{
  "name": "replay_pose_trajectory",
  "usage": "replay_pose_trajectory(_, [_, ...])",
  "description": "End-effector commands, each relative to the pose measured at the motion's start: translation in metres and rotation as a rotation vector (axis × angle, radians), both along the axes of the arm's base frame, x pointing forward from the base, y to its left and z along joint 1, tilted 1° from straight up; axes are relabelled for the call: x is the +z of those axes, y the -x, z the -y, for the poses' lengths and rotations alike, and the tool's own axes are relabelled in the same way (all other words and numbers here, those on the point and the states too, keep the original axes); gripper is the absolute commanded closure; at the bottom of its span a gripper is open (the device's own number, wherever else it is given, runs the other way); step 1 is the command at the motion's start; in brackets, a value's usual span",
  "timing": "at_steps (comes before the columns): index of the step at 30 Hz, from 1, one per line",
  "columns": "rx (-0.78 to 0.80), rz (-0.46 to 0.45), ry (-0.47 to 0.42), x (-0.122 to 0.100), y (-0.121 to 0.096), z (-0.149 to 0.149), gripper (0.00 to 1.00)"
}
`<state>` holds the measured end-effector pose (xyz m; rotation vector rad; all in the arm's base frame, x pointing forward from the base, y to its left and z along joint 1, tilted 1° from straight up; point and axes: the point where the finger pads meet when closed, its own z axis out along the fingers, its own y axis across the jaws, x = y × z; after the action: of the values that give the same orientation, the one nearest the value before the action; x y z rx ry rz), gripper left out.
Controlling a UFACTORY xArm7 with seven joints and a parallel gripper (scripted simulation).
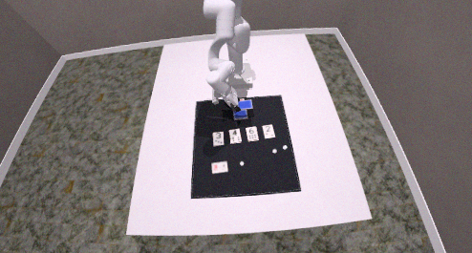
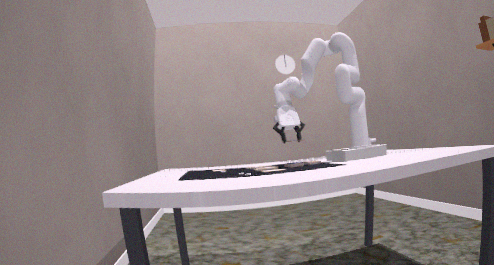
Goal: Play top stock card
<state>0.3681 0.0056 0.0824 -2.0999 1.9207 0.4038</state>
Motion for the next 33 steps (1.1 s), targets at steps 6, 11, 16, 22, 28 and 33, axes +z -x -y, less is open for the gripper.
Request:
replay_pose_trajectory(6, [0.001,0.005,0.001,0.001,0.005,-0.056,0.26])
replay_pose_trajectory(11, [0.001,0.005,0.001,0.001,0.008,-0.082,0.26])
replay_pose_trajectory(16, [0.001,0.005,0.001,0.001,0.009,-0.093,0.26])
replay_pose_trajectory(22, [0.001,0.005,0.001,0.001,0.010,-0.100,0.26])
replay_pose_trajectory(28, [0.001,0.005,0.001,0.001,0.010,-0.100,0.26])
replay_pose_trajectory(33, [0.001,0.005,0.001,0.001,0.010,-0.100,0.26])
